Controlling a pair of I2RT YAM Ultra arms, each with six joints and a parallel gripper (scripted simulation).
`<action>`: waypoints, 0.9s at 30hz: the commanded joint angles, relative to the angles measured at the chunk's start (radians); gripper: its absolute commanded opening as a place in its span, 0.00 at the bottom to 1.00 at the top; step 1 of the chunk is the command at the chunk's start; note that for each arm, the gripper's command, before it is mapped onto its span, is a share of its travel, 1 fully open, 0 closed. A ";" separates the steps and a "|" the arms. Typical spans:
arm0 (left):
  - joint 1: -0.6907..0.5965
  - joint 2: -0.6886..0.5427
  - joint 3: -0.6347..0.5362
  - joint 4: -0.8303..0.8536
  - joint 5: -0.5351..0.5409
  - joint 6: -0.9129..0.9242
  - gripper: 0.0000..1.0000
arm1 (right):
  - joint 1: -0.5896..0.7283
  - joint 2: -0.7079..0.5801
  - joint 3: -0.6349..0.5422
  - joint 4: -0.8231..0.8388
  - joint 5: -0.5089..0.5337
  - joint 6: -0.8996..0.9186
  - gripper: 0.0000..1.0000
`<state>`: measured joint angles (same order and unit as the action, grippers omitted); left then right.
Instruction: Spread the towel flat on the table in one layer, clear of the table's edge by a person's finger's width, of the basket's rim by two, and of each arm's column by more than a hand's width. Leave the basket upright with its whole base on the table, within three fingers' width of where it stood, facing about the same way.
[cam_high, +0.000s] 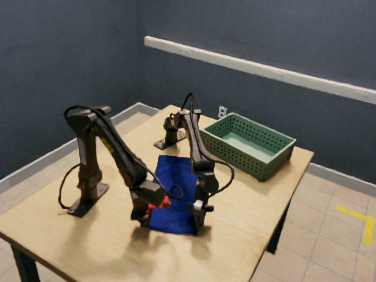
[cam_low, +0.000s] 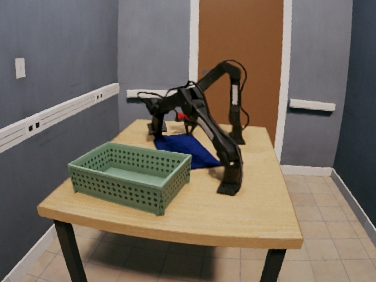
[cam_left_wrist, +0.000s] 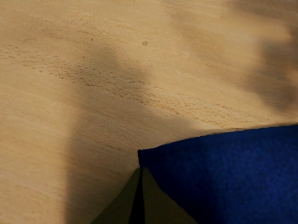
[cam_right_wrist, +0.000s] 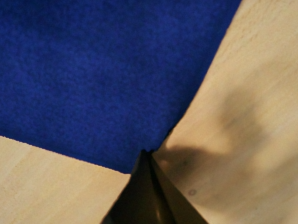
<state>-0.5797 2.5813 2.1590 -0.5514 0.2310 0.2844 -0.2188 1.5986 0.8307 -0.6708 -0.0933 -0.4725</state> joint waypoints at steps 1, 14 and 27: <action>0.016 0.010 0.035 -0.024 0.013 0.013 0.00 | -0.005 0.017 -0.016 -0.026 0.016 -0.009 0.00; 0.026 -0.083 0.008 -0.037 0.014 0.021 0.00 | -0.038 -0.083 0.052 -0.115 0.021 -0.037 0.00; 0.026 -0.087 0.015 -0.027 0.008 0.021 0.00 | -0.035 -0.073 0.019 -0.127 0.020 -0.039 0.00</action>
<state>-0.5659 2.5389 2.1536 -0.5816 0.2432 0.2947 -0.2481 1.5372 0.8688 -0.7616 -0.0895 -0.5026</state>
